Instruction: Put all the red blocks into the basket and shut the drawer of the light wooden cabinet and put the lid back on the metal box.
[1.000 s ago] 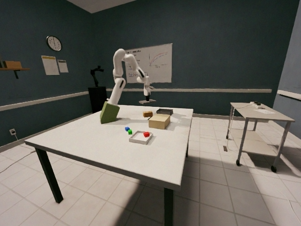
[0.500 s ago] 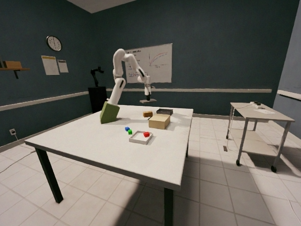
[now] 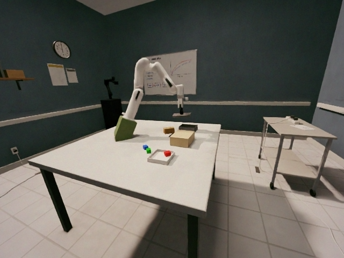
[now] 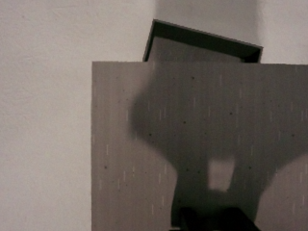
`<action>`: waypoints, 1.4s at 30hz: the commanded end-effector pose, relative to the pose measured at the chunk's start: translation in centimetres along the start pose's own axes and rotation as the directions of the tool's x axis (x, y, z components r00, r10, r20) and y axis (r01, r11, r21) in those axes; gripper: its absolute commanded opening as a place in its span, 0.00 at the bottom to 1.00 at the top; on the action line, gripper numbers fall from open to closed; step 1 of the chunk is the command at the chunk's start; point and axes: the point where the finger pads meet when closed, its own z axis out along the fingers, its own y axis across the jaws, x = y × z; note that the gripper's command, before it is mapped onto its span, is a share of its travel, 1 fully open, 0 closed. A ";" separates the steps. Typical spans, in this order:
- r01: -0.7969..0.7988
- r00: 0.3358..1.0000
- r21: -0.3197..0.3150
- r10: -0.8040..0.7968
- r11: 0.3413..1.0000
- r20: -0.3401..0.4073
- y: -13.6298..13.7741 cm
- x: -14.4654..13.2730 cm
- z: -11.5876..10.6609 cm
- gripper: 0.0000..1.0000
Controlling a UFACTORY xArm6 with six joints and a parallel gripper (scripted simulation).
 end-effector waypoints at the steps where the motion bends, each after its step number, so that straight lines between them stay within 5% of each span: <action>1: -0.237 0.970 -0.018 0.237 0.971 0.044 0.7 6.8 1.3 0.00; 42: -0.237 0.970 -0.018 0.237 0.971 0.045 0.7 7.0 3.1 0.00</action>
